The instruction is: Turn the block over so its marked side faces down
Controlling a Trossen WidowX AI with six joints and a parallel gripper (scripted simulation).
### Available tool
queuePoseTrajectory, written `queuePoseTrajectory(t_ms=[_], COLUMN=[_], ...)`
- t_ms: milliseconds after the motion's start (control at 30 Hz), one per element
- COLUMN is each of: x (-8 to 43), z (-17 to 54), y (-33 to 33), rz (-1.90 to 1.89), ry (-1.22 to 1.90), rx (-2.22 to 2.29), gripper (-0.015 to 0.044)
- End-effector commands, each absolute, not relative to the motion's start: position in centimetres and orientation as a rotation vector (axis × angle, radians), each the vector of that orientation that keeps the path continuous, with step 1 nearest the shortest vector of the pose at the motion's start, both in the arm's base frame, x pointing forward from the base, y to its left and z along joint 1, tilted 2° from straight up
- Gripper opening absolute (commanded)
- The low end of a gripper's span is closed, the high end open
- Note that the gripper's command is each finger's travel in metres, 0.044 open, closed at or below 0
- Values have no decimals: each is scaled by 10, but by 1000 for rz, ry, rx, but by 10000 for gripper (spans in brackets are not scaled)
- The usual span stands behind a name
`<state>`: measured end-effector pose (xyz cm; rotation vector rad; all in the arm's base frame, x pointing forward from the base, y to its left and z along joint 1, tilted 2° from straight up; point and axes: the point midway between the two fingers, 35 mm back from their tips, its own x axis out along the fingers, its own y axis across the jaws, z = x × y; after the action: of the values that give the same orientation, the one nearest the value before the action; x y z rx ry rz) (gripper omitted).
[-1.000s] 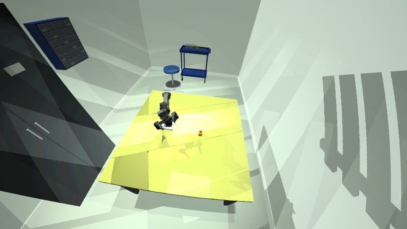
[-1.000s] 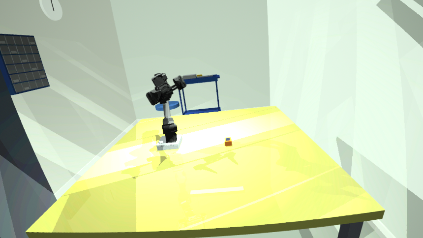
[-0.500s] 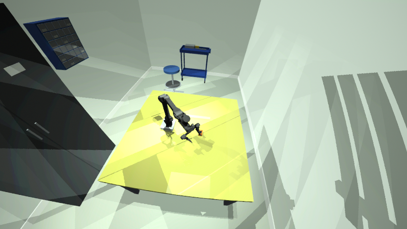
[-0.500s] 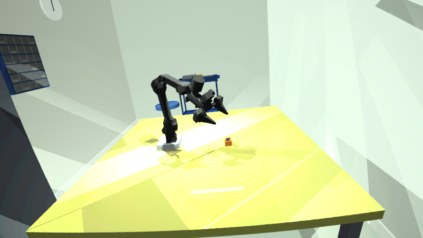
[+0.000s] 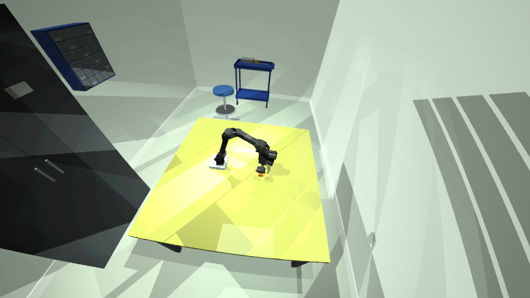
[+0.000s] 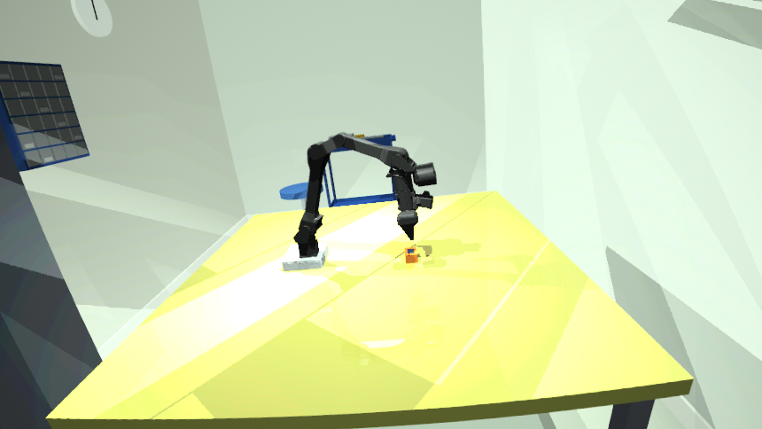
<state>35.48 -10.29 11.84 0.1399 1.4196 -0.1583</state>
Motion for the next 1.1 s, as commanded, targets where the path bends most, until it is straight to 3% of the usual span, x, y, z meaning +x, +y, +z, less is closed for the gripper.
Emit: queuePoseTrajectory(t_ms=[0, 1067], x=[351, 355], z=[113, 39], y=[-87, -84], rz=[-103, -103], ry=[1511, 1512], rx=[79, 79], gripper=[440, 440])
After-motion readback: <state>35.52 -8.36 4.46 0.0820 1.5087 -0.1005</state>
